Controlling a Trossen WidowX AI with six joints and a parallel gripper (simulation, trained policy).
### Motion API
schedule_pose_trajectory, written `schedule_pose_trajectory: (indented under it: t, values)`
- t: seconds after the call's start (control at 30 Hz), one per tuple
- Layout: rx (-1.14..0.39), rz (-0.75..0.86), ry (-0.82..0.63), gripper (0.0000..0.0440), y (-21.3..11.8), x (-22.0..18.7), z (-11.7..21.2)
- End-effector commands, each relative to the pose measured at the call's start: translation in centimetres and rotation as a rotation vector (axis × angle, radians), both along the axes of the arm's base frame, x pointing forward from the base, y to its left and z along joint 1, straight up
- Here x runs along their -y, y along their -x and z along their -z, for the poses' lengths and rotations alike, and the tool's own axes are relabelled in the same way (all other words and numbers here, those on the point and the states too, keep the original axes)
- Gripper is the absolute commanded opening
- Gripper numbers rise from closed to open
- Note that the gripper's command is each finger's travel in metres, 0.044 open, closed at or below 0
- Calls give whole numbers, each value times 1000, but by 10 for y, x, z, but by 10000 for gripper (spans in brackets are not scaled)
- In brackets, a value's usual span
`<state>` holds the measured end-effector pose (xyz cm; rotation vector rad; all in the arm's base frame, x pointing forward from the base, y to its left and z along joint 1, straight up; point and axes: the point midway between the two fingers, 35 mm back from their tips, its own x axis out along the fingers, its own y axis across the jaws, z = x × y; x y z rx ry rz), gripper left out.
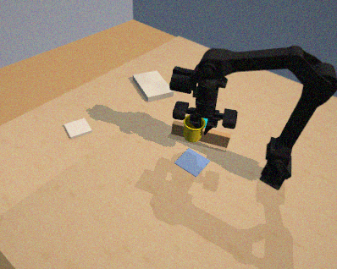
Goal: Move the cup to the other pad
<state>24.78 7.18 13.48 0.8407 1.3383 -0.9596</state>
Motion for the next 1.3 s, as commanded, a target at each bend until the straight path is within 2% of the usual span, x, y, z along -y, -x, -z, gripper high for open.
schedule_pose_trajectory:
  t: [0.0,0.6,1.27]
  values:
    - [27,34,-14,0,-4,4,-12]
    - [152,175,-16,0,-37,43,-38]
    - [237,331,14,0,-73,113,-25]
